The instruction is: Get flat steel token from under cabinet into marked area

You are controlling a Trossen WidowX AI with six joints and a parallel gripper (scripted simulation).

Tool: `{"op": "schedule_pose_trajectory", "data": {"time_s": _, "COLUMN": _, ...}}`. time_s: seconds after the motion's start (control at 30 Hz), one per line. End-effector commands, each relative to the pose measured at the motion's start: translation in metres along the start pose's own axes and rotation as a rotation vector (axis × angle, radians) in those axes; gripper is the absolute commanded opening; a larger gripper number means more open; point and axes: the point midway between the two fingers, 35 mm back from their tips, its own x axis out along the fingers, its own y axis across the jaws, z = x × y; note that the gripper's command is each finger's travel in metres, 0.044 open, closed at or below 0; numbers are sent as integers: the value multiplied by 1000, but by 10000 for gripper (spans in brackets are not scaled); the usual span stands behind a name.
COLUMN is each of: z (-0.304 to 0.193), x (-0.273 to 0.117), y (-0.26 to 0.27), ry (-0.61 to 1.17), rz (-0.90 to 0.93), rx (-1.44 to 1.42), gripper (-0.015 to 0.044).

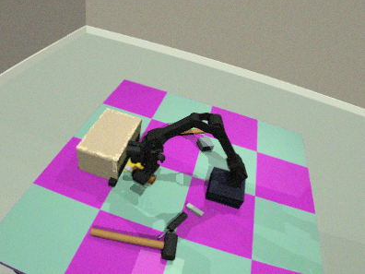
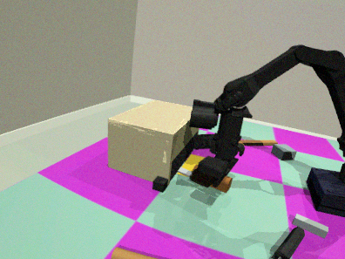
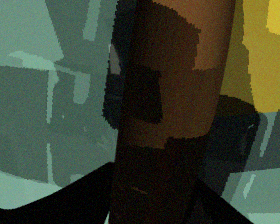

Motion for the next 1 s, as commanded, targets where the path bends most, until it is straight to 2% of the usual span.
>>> {"op": "schedule_pose_trajectory", "data": {"time_s": 0.0, "z": 3, "x": 1, "y": -5, "ry": -2, "rz": 0, "rx": -2, "gripper": 0}}
{"op": "schedule_pose_trajectory", "data": {"time_s": 0.97, "z": 3, "x": 1, "y": -29, "ry": -2, "rz": -2, "rx": -3, "gripper": 0}}
